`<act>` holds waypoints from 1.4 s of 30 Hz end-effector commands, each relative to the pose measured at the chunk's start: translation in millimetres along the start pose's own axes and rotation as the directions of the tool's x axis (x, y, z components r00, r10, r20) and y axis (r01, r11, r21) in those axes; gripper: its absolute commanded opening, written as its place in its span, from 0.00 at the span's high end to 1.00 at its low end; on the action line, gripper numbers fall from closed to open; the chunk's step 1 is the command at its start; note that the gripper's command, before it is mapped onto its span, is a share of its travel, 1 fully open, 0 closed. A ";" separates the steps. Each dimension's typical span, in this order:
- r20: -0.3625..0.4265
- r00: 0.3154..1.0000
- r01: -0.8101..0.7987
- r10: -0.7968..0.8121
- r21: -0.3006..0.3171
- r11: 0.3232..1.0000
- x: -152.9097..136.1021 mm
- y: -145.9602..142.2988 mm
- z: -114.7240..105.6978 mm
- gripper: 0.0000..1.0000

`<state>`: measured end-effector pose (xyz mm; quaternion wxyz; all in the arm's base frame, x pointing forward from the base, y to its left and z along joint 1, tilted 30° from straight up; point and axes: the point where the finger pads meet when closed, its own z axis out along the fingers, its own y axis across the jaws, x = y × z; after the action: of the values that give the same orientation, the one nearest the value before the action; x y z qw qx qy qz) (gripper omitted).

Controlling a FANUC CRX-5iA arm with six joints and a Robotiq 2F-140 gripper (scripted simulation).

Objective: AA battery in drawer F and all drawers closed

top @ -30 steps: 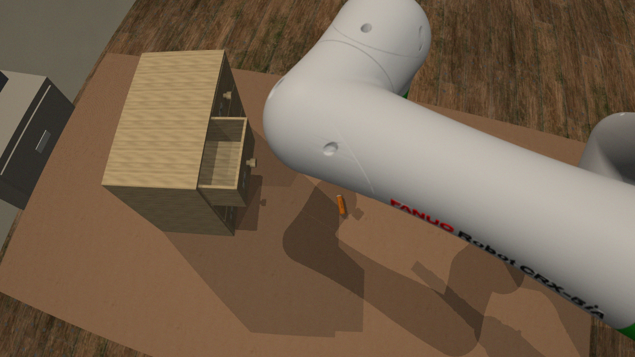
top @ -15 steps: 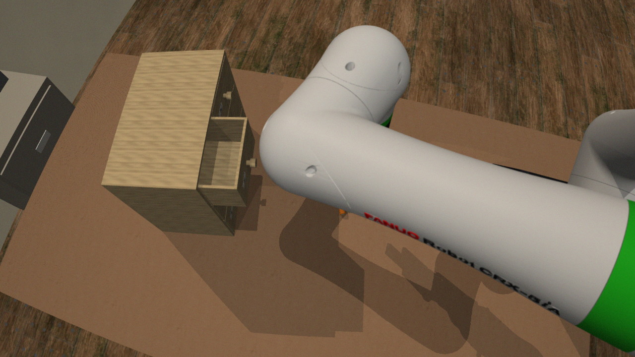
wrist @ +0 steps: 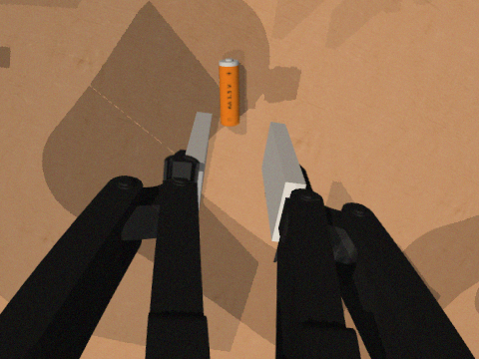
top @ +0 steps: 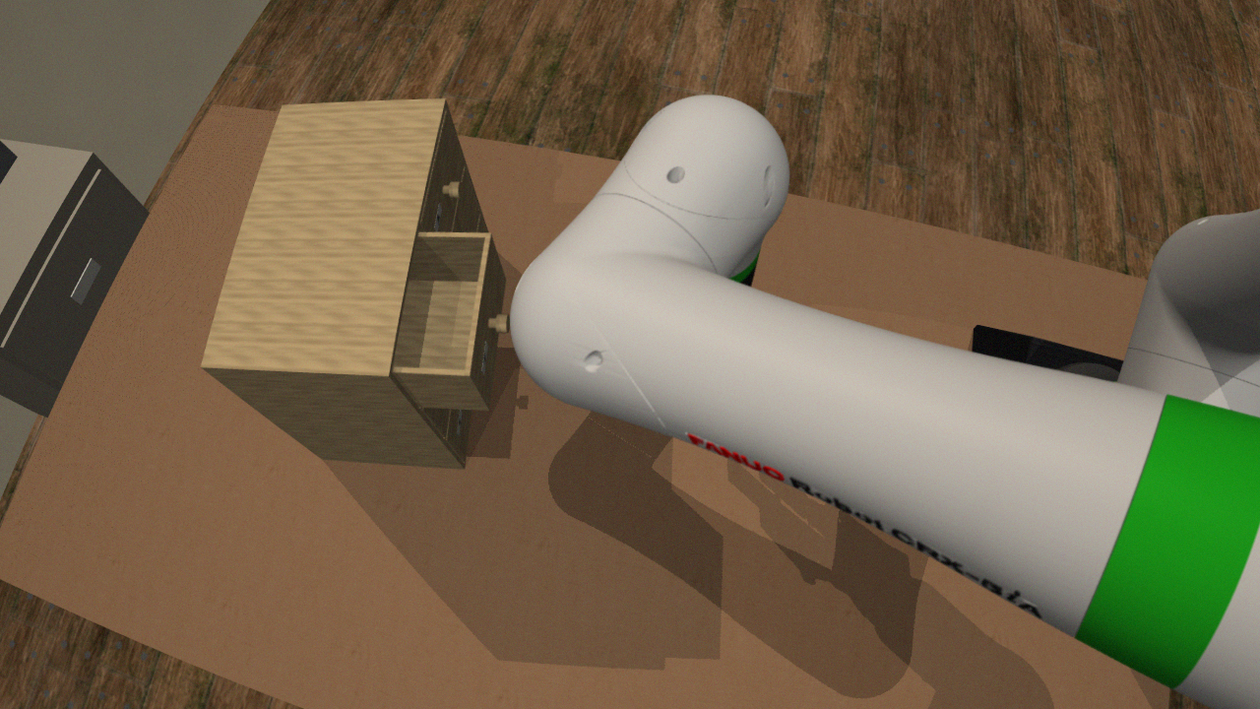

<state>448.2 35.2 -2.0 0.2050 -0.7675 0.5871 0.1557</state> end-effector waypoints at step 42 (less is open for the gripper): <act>0.001 0.987 0.162 -0.162 0.002 0.987 1.5 -5.2 24.5 0.83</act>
<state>453.4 47.5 -23.4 0.2181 -0.8123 0.5229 0.1387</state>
